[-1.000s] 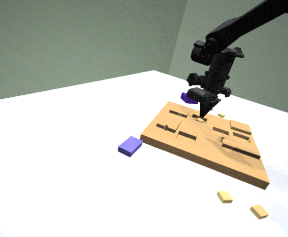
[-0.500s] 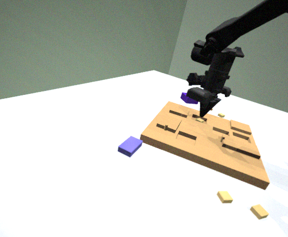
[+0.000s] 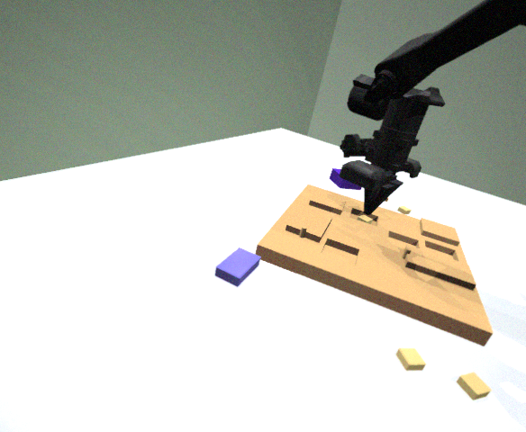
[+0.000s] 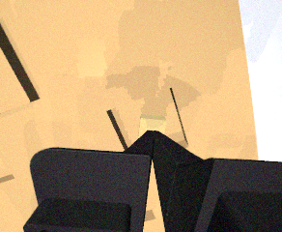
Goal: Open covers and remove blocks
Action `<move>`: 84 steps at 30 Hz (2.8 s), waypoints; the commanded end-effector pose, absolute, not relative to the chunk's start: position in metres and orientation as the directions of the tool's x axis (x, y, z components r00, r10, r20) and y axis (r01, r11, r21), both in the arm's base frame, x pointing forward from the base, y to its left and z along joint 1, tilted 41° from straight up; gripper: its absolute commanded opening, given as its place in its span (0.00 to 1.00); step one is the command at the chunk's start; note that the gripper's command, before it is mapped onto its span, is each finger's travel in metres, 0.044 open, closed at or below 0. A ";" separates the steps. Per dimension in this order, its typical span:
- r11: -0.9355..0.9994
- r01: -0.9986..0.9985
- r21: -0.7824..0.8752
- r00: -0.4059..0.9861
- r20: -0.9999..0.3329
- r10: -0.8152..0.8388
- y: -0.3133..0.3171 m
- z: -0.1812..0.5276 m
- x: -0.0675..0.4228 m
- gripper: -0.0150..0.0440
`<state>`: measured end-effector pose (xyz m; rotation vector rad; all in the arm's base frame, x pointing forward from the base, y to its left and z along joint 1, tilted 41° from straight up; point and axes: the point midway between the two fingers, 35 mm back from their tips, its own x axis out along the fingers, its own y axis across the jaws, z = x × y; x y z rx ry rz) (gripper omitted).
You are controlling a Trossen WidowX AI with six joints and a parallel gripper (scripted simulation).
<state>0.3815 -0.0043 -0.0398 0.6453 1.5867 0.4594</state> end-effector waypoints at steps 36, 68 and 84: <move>0.759 0.139 0.636 -0.040 -0.763 0.646 0.005 -0.047 0.384 0.25; 0.740 -0.221 0.635 -0.041 -0.764 0.644 -0.038 0.001 0.384 0.50; 0.738 -0.231 0.634 -0.041 -0.764 0.644 -0.022 -0.019 0.383 0.50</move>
